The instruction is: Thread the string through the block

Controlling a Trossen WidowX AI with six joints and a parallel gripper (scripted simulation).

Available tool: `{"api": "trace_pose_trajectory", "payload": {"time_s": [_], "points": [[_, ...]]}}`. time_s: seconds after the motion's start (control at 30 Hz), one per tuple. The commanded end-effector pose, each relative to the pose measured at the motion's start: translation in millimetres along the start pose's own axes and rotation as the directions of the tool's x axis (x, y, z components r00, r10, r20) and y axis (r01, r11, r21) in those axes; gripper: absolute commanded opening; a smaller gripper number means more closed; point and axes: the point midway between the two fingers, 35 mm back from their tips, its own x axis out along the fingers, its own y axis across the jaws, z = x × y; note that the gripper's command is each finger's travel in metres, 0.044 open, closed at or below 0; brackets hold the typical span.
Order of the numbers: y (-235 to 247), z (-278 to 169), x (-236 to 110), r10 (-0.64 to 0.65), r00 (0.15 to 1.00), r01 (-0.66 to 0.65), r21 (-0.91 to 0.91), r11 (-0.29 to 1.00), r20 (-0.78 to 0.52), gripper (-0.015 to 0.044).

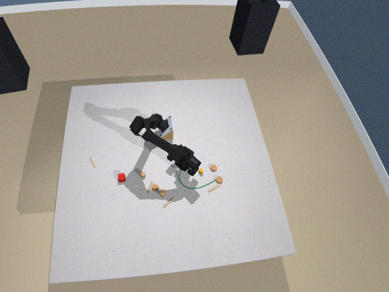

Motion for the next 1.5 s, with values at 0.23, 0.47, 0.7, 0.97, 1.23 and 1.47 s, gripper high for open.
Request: {"api": "trace_pose_trajectory", "payload": {"time_s": [0.23, 0.47, 0.7, 0.97, 1.23, 1.47], "points": [[0.3, 17.5, 0.7, 0.001, 1.0, -0.001, 0.002, 1.0, 0.003, 0.0], [0.4, 27.4, 0.5, 0.001, 1.0, -0.001, 0.002, 1.0, 0.003, 0.0], [0.4, 37.2, 0.3, 0.001, 1.0, -0.001, 0.001, 1.0, 0.003, 0.0], [0.3, 44.2, 0.1, 0.001, 1.0, -0.001, 0.001, 1.0, 0.003, 0.0], [0.0, 41.1, -3.2, -0.001, 1.0, 0.001, -0.003, 1.0, 0.001, 0.0124], [0.1, 39.8, -80.9, -0.002, 1.0, 0.002, -0.004, 1.0, 0.003, 0.0124]]}}
